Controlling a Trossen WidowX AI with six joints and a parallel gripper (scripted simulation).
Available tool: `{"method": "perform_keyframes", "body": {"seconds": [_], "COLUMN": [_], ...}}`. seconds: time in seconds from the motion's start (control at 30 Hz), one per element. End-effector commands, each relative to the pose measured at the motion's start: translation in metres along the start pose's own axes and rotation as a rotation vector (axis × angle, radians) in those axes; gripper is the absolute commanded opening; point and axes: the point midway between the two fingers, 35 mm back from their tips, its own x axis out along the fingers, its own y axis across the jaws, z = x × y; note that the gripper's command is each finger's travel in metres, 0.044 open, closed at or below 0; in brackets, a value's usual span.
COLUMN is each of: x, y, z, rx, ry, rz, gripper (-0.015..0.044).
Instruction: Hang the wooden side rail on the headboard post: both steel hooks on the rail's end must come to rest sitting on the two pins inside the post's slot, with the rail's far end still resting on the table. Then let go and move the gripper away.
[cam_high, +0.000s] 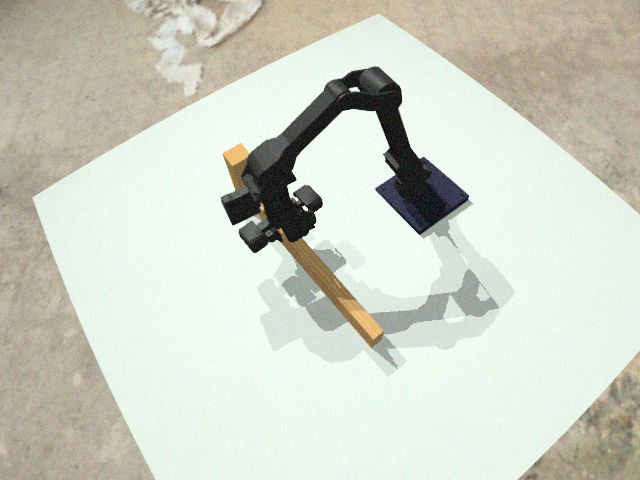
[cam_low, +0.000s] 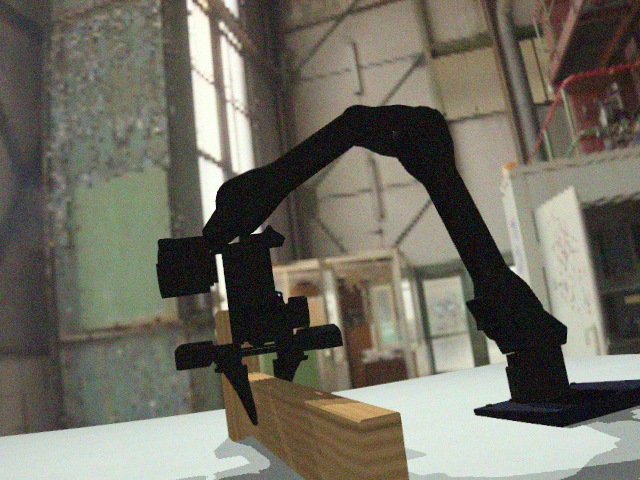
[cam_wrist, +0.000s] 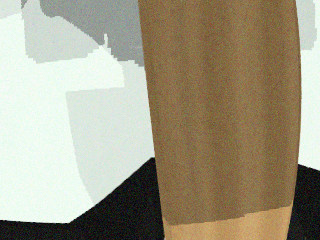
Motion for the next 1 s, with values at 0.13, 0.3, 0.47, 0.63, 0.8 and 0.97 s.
{"method": "perform_keyframes", "body": {"seconds": [0.13,0.3,0.47,0.63,0.8,0.97], "x": [-0.0019,-0.0018,-0.0018,-0.0019,-0.0024,-0.0029], "y": [-0.003,-0.0024,-0.0019,-0.0013,-0.0007,-0.0002], "z": [-0.0027,-0.0033,-0.0038,-0.0043,-0.0048,-0.0054], "rx": [0.006,0.006,0.006,0.006,0.006,0.006], "ry": [0.005,0.005,0.005,0.005,0.005,0.005], "rz": [-0.014,-0.014,-0.014,-0.014,-0.014,-0.014], "gripper": [0.0,0.0,0.0,0.0,0.0,0.0]}}
